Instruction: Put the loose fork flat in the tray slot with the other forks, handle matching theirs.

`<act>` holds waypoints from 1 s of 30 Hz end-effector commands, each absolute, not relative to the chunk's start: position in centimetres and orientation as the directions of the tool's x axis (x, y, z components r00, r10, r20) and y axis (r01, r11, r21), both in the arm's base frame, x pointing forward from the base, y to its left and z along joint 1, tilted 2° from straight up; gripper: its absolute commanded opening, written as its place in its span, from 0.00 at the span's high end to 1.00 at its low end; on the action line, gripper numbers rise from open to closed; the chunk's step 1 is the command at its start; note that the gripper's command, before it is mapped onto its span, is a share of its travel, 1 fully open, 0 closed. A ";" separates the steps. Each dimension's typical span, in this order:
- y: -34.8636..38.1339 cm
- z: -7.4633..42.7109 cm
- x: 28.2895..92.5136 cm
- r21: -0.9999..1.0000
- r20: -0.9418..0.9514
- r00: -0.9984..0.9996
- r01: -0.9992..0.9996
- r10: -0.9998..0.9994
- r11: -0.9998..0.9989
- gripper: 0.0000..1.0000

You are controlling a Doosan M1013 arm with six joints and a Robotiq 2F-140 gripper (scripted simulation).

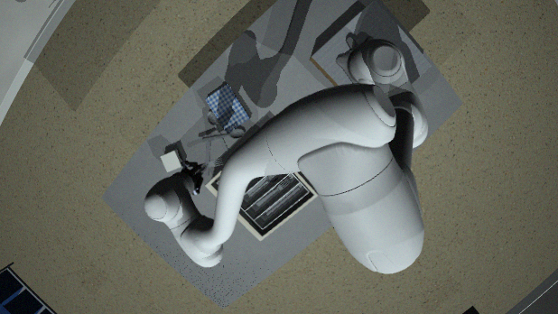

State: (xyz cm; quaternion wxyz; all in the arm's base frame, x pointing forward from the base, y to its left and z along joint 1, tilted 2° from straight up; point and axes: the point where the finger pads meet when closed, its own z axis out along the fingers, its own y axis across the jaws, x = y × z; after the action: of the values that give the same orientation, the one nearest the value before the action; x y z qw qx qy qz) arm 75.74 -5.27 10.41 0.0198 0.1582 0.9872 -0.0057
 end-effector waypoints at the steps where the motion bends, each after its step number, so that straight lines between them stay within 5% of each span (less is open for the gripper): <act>1: -5.3 11.6 75.7 -0.005 -0.041 -0.949 0.312 0.312 0.950 0.98; 30: -5.2 13.1 75.6 -0.005 -0.041 -0.949 0.312 0.312 0.950 0.98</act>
State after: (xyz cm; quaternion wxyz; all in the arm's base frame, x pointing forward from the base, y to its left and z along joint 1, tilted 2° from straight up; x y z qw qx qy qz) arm 75.65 -5.23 13.05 0.0198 0.1582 0.9872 -0.0057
